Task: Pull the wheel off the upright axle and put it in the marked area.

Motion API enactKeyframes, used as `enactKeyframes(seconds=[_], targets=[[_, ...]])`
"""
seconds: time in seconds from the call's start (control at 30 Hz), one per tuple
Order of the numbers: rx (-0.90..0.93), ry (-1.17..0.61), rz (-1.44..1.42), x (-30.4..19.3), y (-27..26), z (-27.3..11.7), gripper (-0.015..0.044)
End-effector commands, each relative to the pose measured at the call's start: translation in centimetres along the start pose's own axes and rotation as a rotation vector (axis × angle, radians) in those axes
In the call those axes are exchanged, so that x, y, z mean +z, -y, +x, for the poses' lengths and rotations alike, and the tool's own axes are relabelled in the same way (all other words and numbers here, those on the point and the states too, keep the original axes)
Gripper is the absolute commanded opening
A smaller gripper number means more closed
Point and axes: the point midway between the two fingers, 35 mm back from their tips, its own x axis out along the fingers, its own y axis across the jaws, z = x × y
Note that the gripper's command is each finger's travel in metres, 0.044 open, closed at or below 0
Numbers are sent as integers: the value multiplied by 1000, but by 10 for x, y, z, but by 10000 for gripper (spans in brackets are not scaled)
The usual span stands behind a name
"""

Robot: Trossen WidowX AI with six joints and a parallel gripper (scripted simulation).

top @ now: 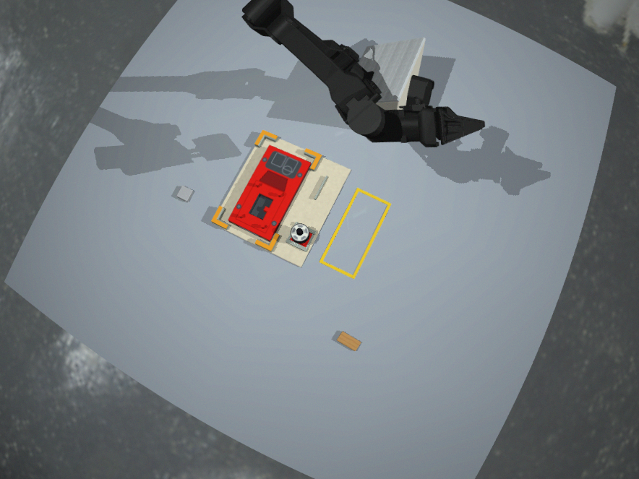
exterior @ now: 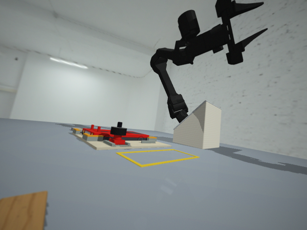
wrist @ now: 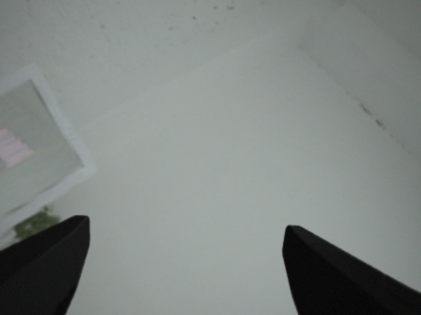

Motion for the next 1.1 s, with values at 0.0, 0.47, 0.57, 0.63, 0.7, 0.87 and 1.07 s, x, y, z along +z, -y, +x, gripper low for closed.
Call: enactKeyframes(seconds=[0.0,0.47,0.57,0.63,0.7,0.87,1.07], targets=[[-47,-305,646,-71,7,-21,300],[-337,-737,1501,-156,-3,-90,300],[-434,-827,1676,-168,-8,-105,300],[-517,-893,1800,-176,-12,-117,300],[-609,-958,1918,-183,-16,-130,300],[-885,-1111,2174,-195,-26,-163,300],[-1282,-1261,2383,-201,-37,-204,300]])
